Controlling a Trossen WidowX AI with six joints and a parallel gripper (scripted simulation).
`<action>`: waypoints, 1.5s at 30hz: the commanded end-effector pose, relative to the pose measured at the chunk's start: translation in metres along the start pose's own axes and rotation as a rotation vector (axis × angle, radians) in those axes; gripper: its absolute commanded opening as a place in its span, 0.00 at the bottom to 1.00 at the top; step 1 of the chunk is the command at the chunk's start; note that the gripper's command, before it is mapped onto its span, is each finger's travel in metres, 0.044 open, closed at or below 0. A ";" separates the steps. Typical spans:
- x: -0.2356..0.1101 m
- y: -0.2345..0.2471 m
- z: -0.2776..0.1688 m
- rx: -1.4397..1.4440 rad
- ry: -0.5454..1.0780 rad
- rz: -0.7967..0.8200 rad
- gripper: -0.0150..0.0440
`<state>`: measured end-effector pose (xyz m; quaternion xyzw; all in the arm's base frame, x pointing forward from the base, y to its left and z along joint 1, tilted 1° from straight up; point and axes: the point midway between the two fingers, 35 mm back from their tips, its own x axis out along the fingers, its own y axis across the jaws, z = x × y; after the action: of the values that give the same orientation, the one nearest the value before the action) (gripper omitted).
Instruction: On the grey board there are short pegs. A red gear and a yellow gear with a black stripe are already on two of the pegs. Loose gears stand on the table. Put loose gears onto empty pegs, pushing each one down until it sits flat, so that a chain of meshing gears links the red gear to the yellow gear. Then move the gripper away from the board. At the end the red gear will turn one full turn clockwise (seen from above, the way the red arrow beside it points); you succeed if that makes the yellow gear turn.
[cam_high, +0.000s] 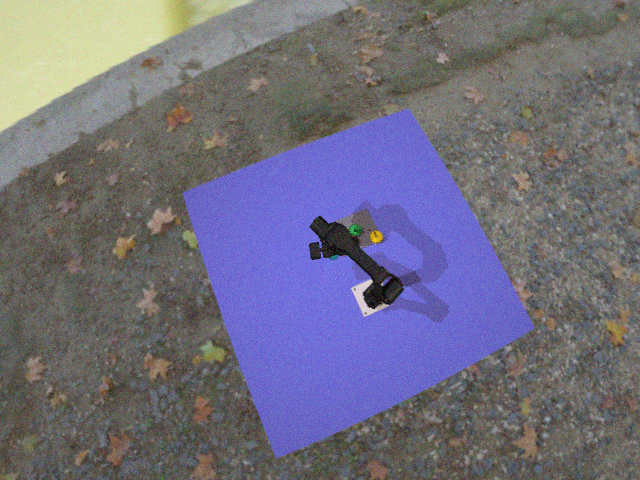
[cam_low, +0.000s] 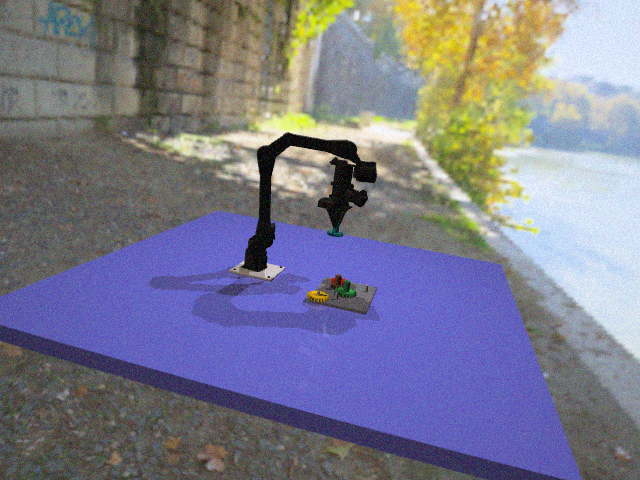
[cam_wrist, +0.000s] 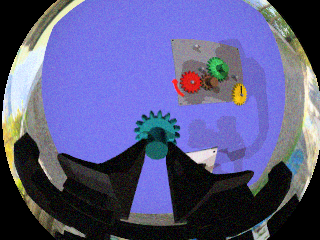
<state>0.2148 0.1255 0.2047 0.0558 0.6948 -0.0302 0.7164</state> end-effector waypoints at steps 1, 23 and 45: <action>0.004 -0.005 0.008 0.000 -0.003 -0.008 0.25; 0.019 -0.034 0.043 -0.002 -0.002 -0.006 0.25; 0.035 -0.070 0.075 -0.008 -0.004 -0.010 0.25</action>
<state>0.2780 0.0543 0.1730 0.0497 0.6924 -0.0334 0.7191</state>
